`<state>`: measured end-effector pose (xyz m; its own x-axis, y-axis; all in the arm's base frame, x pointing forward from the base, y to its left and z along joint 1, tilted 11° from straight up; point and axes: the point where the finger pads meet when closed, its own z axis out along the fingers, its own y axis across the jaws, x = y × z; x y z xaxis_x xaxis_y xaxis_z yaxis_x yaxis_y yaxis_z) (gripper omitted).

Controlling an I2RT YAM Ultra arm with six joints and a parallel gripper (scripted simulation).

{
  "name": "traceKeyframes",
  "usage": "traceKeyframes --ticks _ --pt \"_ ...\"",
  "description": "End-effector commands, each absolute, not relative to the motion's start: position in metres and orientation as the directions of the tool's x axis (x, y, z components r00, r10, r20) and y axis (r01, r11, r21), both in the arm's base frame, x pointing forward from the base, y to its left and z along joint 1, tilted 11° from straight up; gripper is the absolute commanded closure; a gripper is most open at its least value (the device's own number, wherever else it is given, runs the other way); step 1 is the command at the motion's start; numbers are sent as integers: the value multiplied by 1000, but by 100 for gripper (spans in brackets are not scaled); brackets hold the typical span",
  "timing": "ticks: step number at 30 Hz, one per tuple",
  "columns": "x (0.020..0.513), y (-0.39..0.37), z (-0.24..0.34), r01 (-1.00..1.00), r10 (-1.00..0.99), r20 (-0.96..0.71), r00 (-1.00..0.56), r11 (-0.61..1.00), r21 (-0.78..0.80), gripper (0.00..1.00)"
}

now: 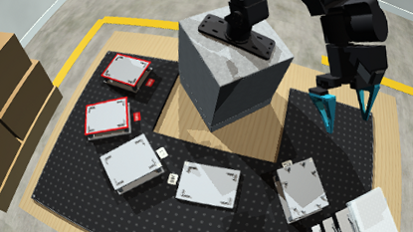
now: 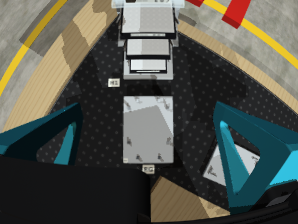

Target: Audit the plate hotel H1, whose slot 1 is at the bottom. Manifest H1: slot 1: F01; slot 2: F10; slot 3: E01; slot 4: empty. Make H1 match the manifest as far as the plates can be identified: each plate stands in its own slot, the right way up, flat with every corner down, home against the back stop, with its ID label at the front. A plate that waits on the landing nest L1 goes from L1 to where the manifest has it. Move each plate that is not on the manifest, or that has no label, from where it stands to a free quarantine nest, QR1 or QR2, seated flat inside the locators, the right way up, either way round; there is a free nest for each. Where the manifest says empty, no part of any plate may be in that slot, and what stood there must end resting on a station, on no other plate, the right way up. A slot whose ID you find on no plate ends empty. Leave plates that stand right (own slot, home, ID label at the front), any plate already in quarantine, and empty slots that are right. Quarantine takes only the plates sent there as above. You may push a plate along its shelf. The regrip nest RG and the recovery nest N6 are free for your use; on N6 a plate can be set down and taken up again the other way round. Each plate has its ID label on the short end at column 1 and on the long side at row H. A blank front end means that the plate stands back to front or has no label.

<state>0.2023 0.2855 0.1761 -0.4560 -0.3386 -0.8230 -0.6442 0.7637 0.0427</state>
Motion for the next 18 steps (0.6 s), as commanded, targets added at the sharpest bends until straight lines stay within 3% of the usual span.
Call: traceKeyframes --ticks 1,18 --pt "203 287 182 -643 -326 -831 -450 764 48 0" --pt "220 301 174 -643 -326 -831 -450 764 48 0"
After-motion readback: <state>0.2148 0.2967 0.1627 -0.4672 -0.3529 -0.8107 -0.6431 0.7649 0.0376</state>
